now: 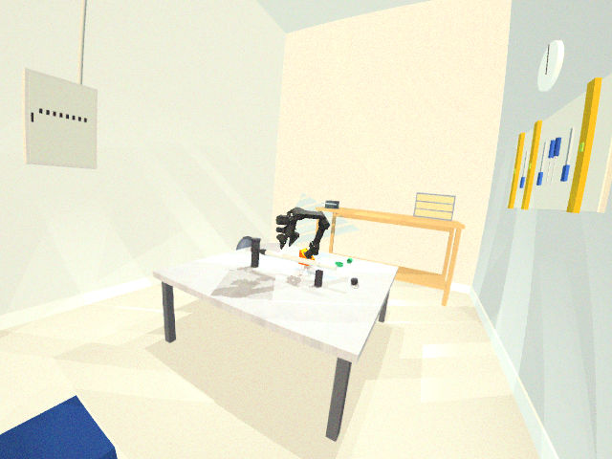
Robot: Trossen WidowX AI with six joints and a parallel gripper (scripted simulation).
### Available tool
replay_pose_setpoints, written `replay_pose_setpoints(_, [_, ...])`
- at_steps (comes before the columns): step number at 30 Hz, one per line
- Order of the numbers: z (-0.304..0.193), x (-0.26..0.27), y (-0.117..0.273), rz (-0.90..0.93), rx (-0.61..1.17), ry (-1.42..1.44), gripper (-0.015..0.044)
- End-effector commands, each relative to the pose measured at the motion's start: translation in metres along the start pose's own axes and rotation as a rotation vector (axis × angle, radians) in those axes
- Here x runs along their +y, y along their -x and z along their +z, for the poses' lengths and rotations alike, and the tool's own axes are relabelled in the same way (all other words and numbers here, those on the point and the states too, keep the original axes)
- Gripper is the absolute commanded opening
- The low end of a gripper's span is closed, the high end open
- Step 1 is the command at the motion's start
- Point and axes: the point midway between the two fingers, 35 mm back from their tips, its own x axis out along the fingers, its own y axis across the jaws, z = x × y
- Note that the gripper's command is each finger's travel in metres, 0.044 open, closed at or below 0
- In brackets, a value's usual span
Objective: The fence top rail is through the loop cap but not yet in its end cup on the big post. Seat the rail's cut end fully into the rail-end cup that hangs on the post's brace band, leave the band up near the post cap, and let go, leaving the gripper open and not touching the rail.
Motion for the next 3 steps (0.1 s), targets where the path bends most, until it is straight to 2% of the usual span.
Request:
replay_pose_setpoints(1, [0.0005, -0.0008, 0.0, -0.005, -0.004, 0.003, 0.044])
replay_pose_setpoints(3, [0.0005, -0.0008, 0.0, -0.005, -0.004, 0.003, 0.044])
